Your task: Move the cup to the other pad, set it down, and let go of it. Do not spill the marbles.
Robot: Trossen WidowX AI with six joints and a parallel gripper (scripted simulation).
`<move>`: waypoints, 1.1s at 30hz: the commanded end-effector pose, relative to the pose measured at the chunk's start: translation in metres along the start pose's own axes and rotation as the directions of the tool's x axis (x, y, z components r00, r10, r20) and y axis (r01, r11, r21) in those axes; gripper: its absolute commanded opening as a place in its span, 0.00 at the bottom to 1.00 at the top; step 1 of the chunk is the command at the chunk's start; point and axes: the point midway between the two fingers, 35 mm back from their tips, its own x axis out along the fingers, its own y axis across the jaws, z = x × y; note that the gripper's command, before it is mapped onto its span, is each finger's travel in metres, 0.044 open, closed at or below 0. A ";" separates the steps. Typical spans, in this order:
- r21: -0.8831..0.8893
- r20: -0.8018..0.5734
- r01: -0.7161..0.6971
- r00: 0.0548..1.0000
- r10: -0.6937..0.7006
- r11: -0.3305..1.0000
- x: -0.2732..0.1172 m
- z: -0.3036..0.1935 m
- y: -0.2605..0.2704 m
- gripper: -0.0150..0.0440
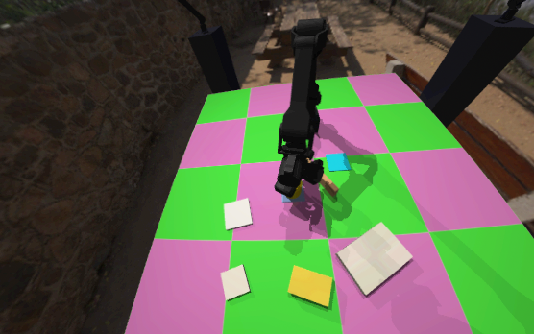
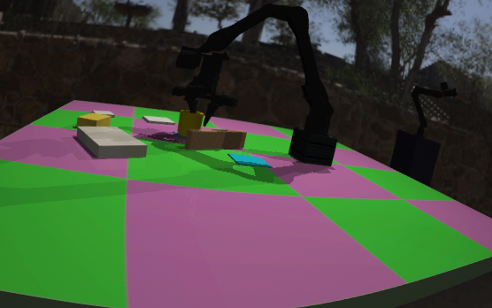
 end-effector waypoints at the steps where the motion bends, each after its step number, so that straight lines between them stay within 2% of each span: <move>1: -0.003 0.000 -0.011 1.000 0.011 1.000 0.004 0.000 0.004 0.54; 9: -0.003 0.000 -0.011 1.000 0.011 1.000 0.004 0.000 0.004 0.54; 33: 0.000 -0.001 -0.004 1.000 0.004 1.000 0.002 0.000 0.001 0.25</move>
